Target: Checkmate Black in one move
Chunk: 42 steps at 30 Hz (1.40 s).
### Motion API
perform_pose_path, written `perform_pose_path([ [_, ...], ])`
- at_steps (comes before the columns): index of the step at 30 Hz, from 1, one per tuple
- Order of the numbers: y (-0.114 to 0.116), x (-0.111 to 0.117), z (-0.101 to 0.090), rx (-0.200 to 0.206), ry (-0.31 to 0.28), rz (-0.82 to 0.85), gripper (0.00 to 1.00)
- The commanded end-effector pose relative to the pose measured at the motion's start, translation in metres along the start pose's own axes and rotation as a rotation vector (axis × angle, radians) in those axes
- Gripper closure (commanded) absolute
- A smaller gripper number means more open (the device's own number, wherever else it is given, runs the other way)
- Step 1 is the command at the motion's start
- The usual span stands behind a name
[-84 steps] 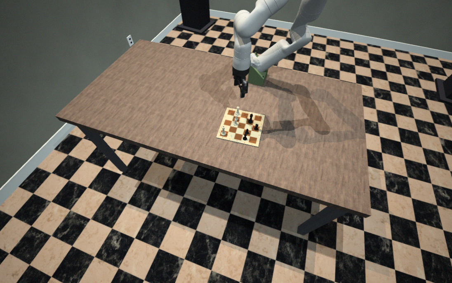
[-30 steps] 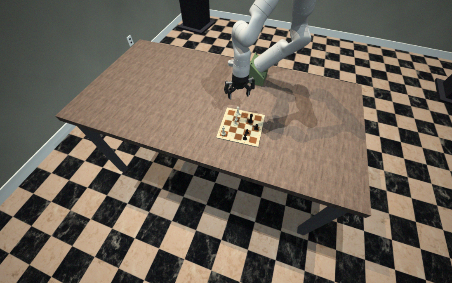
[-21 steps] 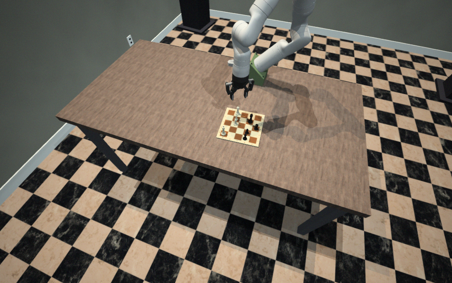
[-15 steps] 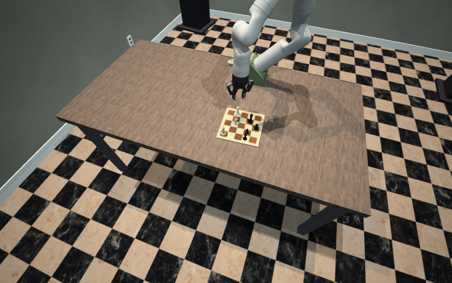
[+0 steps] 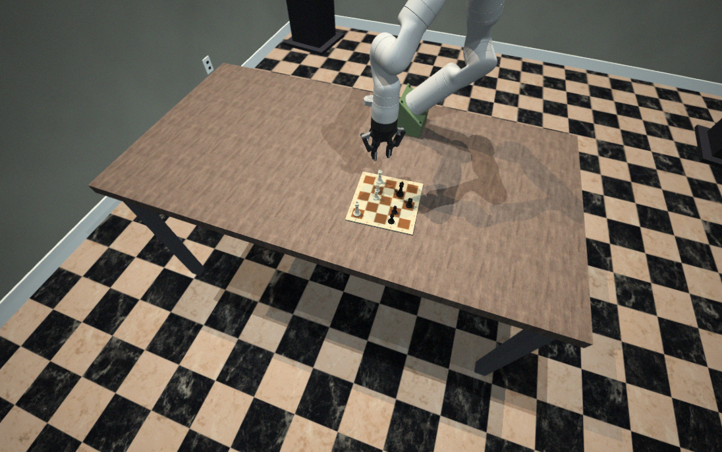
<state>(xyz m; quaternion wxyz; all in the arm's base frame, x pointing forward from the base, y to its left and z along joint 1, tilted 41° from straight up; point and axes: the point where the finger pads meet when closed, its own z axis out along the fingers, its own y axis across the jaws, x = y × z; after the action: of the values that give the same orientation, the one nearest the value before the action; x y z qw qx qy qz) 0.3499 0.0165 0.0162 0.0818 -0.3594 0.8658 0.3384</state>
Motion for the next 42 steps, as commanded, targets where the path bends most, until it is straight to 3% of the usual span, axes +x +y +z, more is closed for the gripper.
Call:
perform_pose_path([
  [1, -0.001, 0.001, 0.000, 0.003, 0.000, -0.006, 0.59],
  [19, -0.001, 0.001, 0.003, 0.003, 0.001, -0.005, 0.59],
  [42, 0.001, 0.003, 0.030, 0.000, 0.003, -0.005, 0.59],
])
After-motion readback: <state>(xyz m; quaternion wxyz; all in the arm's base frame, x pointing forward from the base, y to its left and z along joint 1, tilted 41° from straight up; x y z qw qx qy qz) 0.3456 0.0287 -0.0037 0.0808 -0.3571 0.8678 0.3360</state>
